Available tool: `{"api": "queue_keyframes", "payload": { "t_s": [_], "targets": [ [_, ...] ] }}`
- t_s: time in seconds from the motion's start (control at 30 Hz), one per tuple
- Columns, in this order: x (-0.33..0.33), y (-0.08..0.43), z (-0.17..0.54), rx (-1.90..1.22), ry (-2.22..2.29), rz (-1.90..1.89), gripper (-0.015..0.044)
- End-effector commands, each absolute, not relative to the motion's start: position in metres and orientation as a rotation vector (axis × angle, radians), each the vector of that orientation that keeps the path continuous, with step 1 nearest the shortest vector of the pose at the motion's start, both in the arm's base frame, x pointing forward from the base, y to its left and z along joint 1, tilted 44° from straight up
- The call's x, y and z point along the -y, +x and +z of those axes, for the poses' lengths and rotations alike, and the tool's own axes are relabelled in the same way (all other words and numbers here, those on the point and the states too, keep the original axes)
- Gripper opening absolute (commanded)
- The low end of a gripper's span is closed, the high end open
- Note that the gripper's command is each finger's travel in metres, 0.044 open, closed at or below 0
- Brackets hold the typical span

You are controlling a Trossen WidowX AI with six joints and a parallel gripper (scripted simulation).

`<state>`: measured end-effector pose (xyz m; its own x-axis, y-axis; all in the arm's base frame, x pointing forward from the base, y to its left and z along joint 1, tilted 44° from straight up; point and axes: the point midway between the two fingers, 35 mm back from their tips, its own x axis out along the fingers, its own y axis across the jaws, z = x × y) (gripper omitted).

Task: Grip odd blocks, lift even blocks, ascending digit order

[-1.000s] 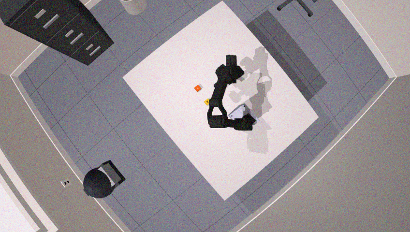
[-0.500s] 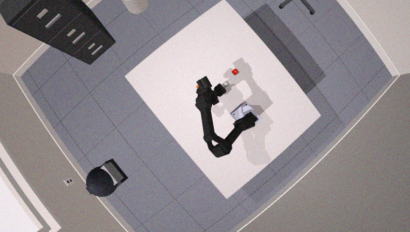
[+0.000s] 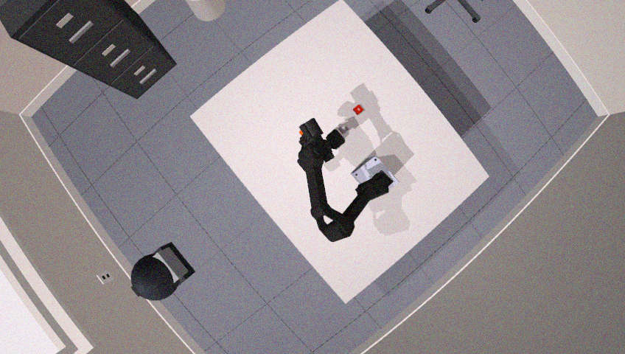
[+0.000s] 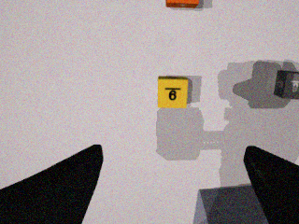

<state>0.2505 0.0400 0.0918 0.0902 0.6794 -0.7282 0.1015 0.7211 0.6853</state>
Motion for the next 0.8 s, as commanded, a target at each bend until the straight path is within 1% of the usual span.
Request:
{"api": "queue_keyframes", "payload": {
  "t_s": [0.0,0.1,0.37,0.43,0.77],
  "targets": [
    [-0.041,0.25,0.093,-1.44,0.696,0.486,0.04],
    [-0.039,0.258,0.094,-1.439,0.695,0.486,0.04],
    [-0.02,0.348,0.09,-1.434,0.692,0.486,0.04],
    [-0.017,0.362,0.087,-1.433,0.692,0.487,0.04],
    [-0.017,0.364,0.086,-1.433,0.692,0.487,0.04]
  ]
}}
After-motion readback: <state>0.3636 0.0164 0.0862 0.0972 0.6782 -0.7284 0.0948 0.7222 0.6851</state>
